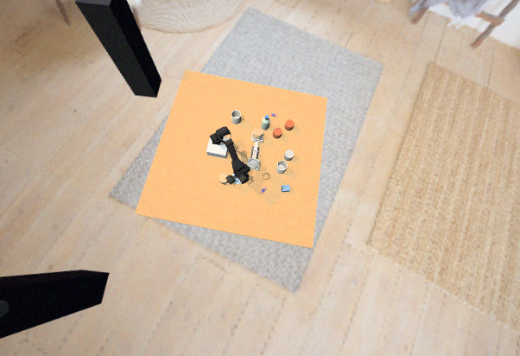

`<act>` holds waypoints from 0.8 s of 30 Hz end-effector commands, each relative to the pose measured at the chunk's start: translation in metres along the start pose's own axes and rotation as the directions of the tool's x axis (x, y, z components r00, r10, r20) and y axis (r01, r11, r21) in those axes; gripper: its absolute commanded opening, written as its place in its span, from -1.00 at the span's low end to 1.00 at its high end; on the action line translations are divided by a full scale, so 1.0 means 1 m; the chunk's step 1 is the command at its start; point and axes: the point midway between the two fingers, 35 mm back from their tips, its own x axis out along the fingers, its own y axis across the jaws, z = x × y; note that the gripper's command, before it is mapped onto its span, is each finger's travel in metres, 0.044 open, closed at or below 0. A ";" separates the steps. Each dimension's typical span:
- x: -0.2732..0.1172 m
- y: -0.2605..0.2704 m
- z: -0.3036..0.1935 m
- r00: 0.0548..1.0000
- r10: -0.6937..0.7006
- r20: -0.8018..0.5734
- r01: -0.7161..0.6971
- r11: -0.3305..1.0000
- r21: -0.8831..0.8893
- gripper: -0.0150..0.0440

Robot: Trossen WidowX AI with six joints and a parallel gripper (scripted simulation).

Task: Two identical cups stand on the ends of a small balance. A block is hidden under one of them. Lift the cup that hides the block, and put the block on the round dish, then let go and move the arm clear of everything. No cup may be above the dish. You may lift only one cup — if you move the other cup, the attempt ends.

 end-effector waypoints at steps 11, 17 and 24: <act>-0.058 0.000 -0.002 1.000 -0.001 -0.009 0.001 1.000 -0.003 1.00; -0.100 0.001 -0.004 1.000 0.000 -0.006 0.000 1.000 0.001 1.00; -0.100 0.001 -0.004 1.000 0.000 -0.006 0.000 1.000 0.001 1.00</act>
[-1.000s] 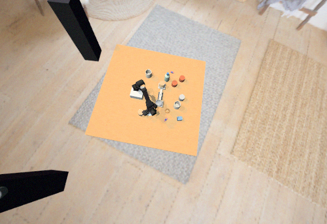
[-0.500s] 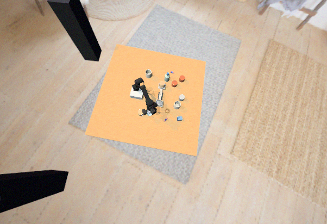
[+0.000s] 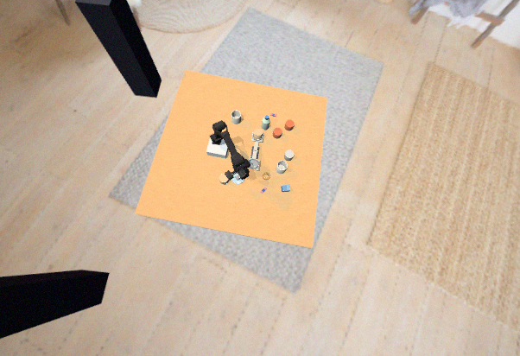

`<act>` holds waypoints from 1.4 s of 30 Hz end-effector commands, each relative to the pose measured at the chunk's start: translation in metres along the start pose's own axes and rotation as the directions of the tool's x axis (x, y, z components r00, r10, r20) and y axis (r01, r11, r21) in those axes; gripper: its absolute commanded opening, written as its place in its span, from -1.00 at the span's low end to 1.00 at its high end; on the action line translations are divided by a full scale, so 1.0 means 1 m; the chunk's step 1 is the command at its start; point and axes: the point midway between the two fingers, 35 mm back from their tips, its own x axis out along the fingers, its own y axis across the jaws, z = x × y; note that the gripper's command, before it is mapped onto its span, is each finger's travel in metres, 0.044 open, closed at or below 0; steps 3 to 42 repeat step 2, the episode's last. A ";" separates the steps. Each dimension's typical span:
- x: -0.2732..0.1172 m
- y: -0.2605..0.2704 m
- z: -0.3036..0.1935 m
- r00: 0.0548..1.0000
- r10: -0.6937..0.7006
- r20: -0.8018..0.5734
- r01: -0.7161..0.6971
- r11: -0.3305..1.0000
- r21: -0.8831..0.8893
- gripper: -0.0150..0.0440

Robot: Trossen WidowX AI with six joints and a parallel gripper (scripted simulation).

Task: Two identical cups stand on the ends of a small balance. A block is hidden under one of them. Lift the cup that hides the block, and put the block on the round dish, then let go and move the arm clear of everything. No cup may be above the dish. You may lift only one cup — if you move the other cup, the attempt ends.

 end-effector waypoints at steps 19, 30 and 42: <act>-0.003 0.000 0.001 1.000 0.000 0.004 0.000 1.000 -0.003 1.00; -0.003 0.000 0.001 1.000 0.000 0.004 0.000 1.000 -0.003 1.00; -0.003 0.000 0.001 1.000 0.000 0.004 0.000 1.000 -0.003 1.00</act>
